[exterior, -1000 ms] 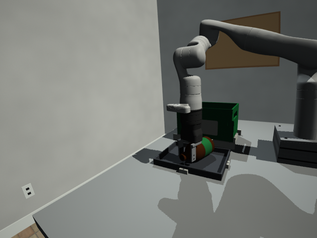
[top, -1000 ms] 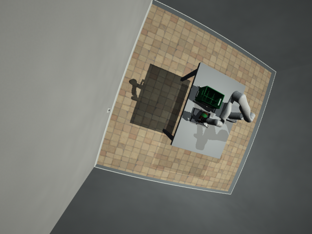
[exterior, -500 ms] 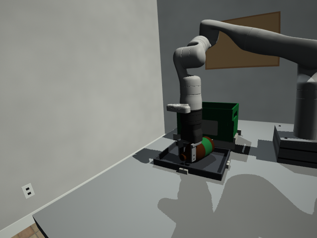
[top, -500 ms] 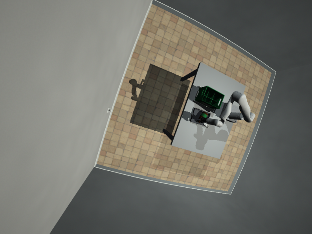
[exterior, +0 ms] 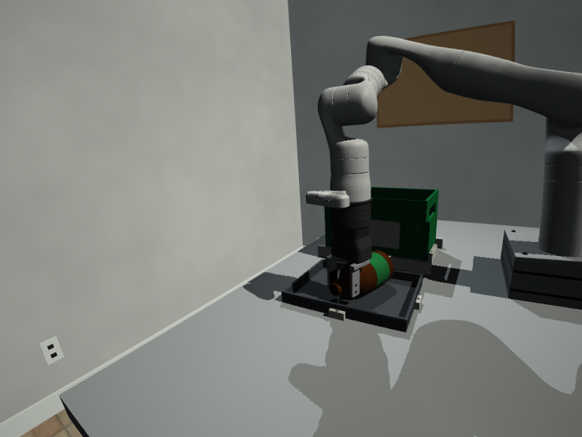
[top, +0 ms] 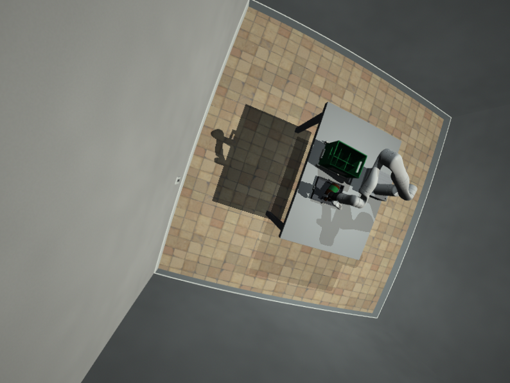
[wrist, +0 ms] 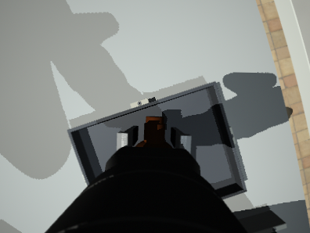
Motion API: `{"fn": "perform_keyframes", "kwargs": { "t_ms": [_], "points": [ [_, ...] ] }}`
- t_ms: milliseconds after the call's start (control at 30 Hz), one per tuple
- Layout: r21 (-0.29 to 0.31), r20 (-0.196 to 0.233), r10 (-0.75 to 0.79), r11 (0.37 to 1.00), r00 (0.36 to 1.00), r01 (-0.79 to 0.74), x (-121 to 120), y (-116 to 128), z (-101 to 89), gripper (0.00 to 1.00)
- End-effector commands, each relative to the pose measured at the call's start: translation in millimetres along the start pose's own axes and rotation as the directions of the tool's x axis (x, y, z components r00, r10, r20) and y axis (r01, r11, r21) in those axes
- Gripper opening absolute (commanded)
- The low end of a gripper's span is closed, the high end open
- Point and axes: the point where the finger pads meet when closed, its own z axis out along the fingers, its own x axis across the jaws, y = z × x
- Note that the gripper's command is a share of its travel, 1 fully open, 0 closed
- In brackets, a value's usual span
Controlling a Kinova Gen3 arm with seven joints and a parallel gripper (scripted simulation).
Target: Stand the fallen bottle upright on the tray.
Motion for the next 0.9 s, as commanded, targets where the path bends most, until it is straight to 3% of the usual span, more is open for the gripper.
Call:
{"fn": "perform_keyframes", "kwargs": {
  "t_ms": [0, 133, 167, 867],
  "points": [
    [0.001, -0.001, 0.0, 1.0, 1.0, 0.0, 0.4, -0.4, -0.7, 1.0],
    [0.001, -0.001, 0.0, 1.0, 1.0, 0.0, 0.4, -0.4, -0.7, 1.0],
    [0.001, -0.001, 0.0, 1.0, 1.0, 0.0, 0.4, -0.4, -0.7, 0.0],
    [0.001, -0.001, 0.0, 1.0, 1.0, 0.0, 0.4, -0.4, -0.7, 0.0]
  ]
}}
